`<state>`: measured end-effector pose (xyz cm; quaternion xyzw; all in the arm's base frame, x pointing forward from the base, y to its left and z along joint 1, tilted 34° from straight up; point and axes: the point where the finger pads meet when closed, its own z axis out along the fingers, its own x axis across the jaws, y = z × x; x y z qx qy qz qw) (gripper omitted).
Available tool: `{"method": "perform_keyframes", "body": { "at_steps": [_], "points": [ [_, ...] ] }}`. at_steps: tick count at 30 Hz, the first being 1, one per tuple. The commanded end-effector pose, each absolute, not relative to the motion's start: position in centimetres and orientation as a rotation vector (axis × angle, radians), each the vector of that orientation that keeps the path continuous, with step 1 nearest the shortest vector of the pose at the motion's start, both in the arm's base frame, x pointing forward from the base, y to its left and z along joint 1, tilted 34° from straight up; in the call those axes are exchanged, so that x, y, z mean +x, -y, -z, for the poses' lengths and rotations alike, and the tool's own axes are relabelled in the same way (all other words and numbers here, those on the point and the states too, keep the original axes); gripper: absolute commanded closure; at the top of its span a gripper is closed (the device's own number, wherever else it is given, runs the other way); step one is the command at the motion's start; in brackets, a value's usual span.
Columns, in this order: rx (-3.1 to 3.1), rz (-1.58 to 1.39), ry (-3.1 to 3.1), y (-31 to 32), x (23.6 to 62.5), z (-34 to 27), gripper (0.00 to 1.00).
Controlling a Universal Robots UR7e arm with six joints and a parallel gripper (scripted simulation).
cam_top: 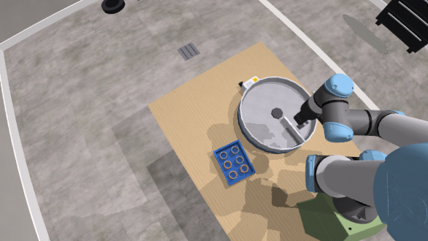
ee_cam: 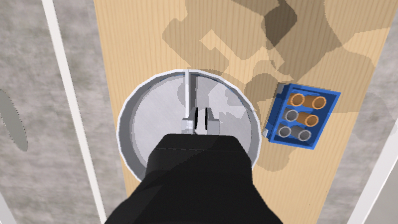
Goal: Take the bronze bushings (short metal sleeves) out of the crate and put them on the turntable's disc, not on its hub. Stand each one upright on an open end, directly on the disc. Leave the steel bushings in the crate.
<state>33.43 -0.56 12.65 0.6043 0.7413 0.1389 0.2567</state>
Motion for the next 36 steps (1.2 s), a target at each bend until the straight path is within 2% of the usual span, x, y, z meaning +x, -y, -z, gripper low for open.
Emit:
{"method": "perform_keyframes", "body": {
  "at_steps": [1,24,36],
  "points": [
    [1.641,-0.377,-2.012,0.6,33.4,-12.6,0.64],
    [1.643,-0.375,-2.018,-1.5,33.4,-11.3,0.64],
    [1.642,-0.375,-2.017,-6.5,33.3,-8.8,0.64]
  ]
}}
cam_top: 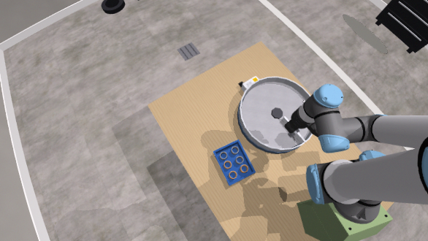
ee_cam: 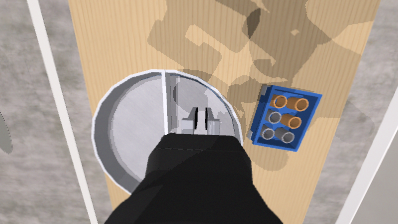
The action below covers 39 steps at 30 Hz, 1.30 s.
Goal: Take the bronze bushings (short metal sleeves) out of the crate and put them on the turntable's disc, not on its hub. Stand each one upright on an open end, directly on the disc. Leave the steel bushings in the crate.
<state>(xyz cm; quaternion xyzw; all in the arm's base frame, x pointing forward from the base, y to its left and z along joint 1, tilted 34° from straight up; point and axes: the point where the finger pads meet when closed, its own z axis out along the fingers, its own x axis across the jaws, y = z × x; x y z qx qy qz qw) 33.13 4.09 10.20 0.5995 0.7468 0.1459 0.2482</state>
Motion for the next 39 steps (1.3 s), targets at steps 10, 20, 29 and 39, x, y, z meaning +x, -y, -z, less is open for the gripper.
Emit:
{"method": "perform_keyframes", "body": {
  "at_steps": [10,20,29,39],
  "points": [
    [1.639,-0.379,-2.012,-11.0,33.7,-6.8,0.64],
    [1.640,-0.380,-2.012,-17.7,33.9,-3.3,0.64],
    [1.639,-0.381,-2.012,-22.3,33.9,-0.9,0.64],
    [1.640,-0.380,-2.012,-26.1,33.9,1.1,0.64]
  ]
}}
